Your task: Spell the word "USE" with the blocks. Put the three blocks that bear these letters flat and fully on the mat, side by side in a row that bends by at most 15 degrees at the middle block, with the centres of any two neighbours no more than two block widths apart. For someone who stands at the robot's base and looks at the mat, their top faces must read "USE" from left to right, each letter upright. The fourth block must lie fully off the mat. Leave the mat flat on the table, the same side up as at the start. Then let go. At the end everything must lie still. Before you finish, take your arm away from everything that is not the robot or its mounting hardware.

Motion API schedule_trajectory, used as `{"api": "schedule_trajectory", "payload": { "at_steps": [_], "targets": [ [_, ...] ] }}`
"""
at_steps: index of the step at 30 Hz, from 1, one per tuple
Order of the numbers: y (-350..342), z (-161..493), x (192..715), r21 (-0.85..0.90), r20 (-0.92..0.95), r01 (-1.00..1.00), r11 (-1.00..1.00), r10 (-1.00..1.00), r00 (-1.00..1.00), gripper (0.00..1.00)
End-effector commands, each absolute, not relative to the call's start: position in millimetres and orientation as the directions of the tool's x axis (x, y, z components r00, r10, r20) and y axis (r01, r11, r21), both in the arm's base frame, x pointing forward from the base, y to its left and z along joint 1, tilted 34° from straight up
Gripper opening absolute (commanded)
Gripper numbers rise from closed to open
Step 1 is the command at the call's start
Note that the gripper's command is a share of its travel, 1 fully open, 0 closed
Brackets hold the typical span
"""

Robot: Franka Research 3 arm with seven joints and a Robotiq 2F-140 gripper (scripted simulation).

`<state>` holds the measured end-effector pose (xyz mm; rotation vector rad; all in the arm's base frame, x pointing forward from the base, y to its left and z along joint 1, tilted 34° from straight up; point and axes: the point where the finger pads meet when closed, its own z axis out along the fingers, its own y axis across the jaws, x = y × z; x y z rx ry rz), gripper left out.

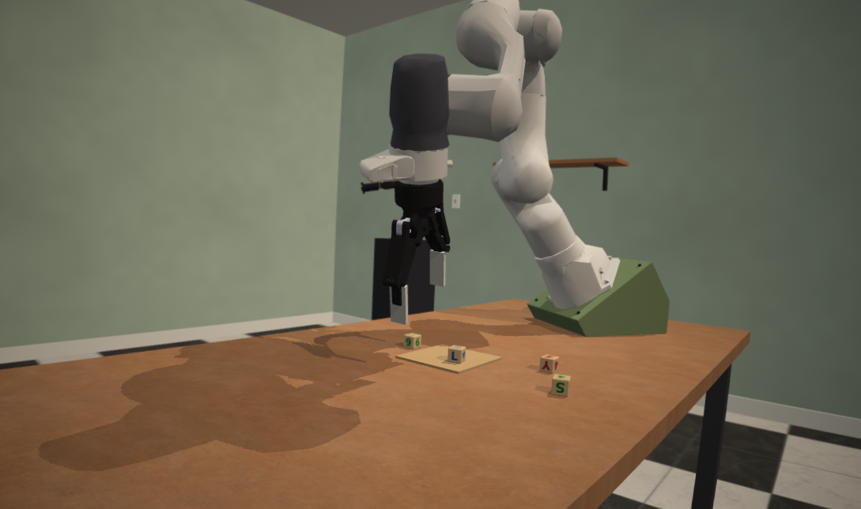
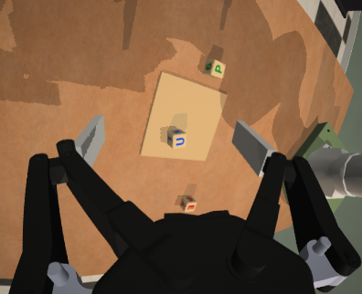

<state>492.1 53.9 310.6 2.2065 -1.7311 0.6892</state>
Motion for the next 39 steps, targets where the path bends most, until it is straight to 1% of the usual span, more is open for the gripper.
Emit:
{"api": "schedule_trajectory", "payload": {
  "at_steps": [1,12,14,22,39],
  "targets": [
    [62.5,303.5,494.1,-0.199,0.516,-0.963,-0.18,-0.855,0.053,1.0],
    [71.3,273.2,474.5,-0.336,0.561,-0.931,-0.142,-0.824,-0.077,1.0],
    [71.3,273.2,474.5,-0.336,0.561,-0.931,-0.142,-0.824,-0.077,1.0],
    [73.8,243.2,454.0,-0.453,0.569,-0.882,-0.13,-0.803,-0.174,1.0],
    [73.6,237.2,449.8,-0.473,0.568,-0.872,-0.129,-0.801,-0.19,1.0]
  ]
}}
